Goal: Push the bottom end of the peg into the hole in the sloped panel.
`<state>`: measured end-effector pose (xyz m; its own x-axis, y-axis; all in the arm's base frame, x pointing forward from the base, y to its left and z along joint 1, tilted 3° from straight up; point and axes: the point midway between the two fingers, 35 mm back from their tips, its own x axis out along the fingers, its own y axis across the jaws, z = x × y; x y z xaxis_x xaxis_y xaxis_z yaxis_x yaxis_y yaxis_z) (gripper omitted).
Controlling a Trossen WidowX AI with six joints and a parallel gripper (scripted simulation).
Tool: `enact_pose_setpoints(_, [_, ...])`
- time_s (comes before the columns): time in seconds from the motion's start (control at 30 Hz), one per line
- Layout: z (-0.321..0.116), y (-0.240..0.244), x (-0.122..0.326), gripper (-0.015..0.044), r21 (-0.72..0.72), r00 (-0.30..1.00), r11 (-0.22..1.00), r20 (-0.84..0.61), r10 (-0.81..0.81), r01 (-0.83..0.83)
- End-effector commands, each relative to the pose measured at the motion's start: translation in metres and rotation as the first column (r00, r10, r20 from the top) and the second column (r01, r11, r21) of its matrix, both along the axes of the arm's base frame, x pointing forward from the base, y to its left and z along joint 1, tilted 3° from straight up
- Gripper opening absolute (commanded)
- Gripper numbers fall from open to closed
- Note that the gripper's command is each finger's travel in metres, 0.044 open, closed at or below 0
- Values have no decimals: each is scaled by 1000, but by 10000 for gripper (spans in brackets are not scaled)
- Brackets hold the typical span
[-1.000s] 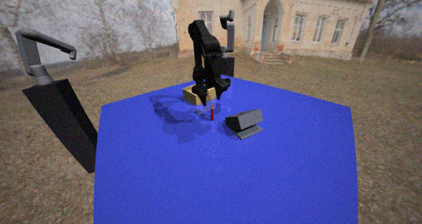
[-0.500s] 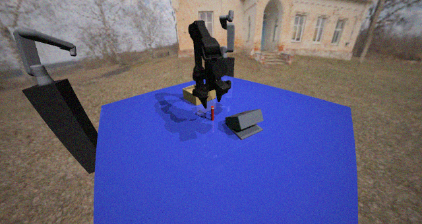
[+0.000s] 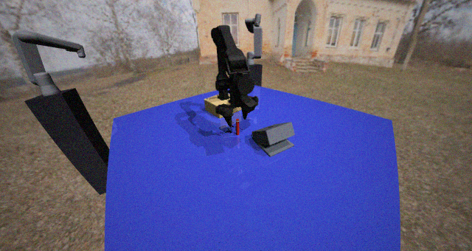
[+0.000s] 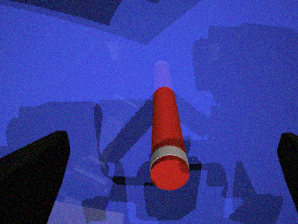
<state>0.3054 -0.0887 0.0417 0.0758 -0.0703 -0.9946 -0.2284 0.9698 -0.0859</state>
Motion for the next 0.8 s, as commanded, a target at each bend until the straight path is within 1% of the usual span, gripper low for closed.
enact_pose_setpoints(0.0, [-13, 1, -3, 440, 7, 1000, 1000, -17, 4, -4])
enact_pose_setpoints(0.37, [-29, 0, -4, 440, 7, 1000, 1000, -17, 4, -4])
enact_pose_setpoints(0.73, [-29, 0, -4, 440, 7, 1000, 1000, -17, 4, -4])
enact_pose_setpoints(0.77, [-26, -1, -2, 414, 2, 1000, 1000, -9, 0, 0])
